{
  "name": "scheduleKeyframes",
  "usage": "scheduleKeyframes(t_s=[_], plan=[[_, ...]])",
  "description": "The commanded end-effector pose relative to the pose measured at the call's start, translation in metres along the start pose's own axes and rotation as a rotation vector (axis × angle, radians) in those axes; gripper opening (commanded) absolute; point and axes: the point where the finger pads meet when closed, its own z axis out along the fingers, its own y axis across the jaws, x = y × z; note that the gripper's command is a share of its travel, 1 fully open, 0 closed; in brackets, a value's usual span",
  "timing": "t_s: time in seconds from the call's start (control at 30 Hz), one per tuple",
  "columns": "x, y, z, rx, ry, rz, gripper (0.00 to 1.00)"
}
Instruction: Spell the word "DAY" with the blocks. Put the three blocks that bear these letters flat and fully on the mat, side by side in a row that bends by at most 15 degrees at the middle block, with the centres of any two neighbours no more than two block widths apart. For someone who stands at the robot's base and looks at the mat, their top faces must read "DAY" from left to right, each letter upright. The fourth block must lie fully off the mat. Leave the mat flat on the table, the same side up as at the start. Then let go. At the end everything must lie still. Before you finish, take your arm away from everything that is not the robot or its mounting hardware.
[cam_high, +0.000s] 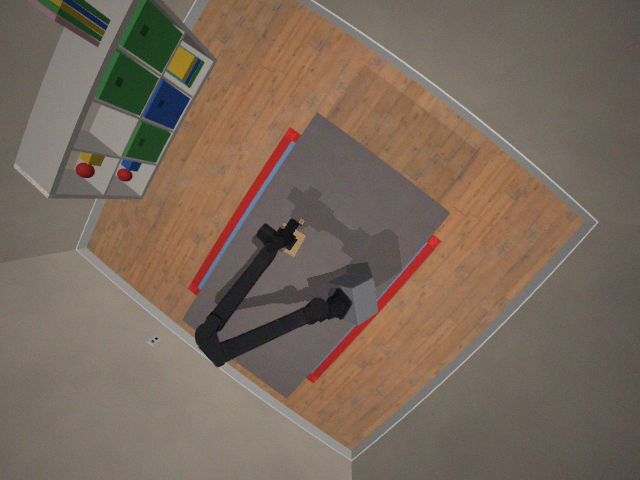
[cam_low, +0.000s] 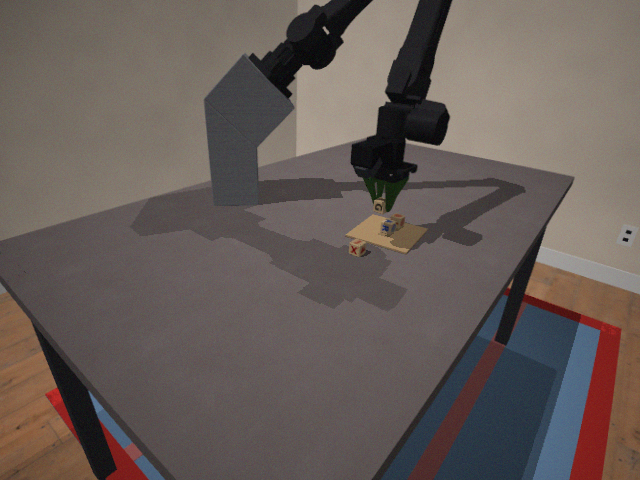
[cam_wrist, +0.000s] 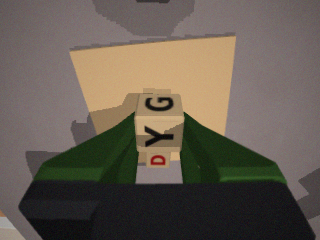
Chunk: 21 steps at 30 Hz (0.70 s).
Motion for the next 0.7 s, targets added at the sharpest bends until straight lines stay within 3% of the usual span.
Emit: scheduleKeyframes(t_s=[0.0,0.17,0.4,0.67], plan=[[0.002,0.006,0.02,-0.006,0.004,0.018,0.2],[0.002,0.004,0.043,-0.004,0.004,0.02,0.2],[0.002,0.003,0.058,-0.004,0.004,0.02,0.2],[0.0,0.006,0.058,-0.012,0.001,0.026,0.2]])
